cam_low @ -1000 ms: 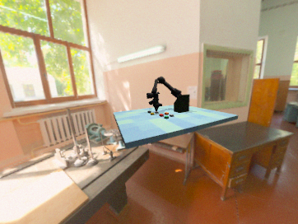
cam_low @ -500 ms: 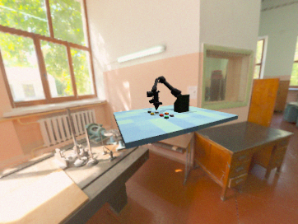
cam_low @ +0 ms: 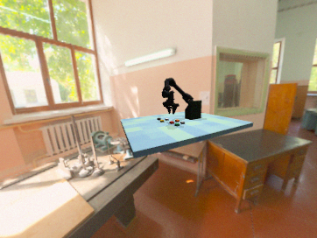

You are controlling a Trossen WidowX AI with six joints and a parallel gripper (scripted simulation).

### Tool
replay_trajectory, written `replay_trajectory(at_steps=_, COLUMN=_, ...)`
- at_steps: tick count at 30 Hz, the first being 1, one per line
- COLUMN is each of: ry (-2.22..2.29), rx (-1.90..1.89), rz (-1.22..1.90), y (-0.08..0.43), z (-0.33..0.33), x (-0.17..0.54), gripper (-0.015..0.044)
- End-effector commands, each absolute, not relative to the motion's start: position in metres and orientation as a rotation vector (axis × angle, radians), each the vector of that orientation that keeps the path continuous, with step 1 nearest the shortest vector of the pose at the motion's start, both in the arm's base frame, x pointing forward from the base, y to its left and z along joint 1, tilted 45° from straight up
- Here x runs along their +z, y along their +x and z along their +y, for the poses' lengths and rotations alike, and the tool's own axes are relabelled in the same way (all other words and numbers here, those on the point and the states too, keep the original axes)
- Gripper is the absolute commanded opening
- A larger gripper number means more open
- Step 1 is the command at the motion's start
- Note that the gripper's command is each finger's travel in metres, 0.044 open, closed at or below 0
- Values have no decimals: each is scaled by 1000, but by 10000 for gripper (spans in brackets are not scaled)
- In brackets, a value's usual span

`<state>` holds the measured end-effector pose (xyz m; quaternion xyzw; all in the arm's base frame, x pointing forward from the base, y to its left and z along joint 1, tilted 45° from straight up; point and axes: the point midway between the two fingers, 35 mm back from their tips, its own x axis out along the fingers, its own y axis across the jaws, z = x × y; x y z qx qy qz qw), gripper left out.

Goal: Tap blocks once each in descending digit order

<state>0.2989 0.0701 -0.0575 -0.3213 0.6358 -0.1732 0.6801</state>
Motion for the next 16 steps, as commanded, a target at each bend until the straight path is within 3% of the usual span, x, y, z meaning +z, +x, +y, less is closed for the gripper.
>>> replay_trajectory(at_steps=1, ry=-720, rx=-399, rz=1439, y=272, z=126, x=-90, gripper=400)
replay_trajectory(at_steps=8, ry=-705, rx=-480, rz=1411, y=223, z=183, x=-131, gripper=400)
replay_trajectory(at_steps=16, ry=-704, rx=-487, rz=1407, y=219, z=186, x=-134, gripper=400)
